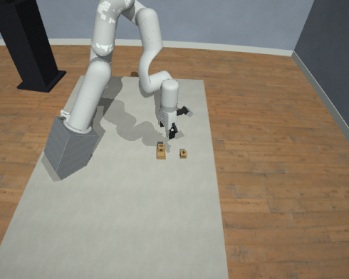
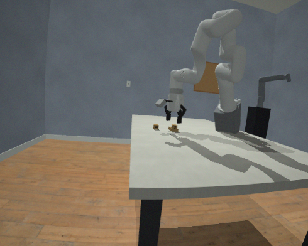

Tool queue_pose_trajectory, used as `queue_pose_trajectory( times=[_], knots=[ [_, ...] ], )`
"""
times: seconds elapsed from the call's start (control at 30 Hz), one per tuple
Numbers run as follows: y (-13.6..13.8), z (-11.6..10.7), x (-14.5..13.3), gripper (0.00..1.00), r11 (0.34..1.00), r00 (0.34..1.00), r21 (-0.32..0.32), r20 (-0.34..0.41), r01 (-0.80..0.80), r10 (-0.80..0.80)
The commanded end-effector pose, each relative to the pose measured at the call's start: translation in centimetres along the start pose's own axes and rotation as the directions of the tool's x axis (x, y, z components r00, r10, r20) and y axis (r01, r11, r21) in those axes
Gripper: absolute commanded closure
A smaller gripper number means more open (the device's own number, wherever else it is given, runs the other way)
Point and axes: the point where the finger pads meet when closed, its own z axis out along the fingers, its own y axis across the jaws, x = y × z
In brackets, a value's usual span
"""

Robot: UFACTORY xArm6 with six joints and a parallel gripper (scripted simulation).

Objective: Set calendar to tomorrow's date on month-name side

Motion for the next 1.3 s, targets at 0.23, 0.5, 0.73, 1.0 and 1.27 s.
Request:
queue_pose_trajectory(
  times=[0.23,0.5,0.73,1.0,1.27],
  knots=[
    [0.1,1.2,0.3,0.0,1.0,1.0,0.0,-0.016,0.002,-0.002],
    [0.1,3.2,0.4,0.0,1.0,1.0,0.0,-0.016,0.002,-0.002],
    [0.1,3.8,0.4,0.0,1.0,1.0,0.0,-0.016,0.002,-0.002],
    [0.1,3.8,0.4,0.0,1.0,1.0,0.0,-0.016,0.002,-0.002],
    [0.1,3.8,0.4,0.0,1.0,1.0,0.0,-0.016,0.002,-0.002]
  ],
)
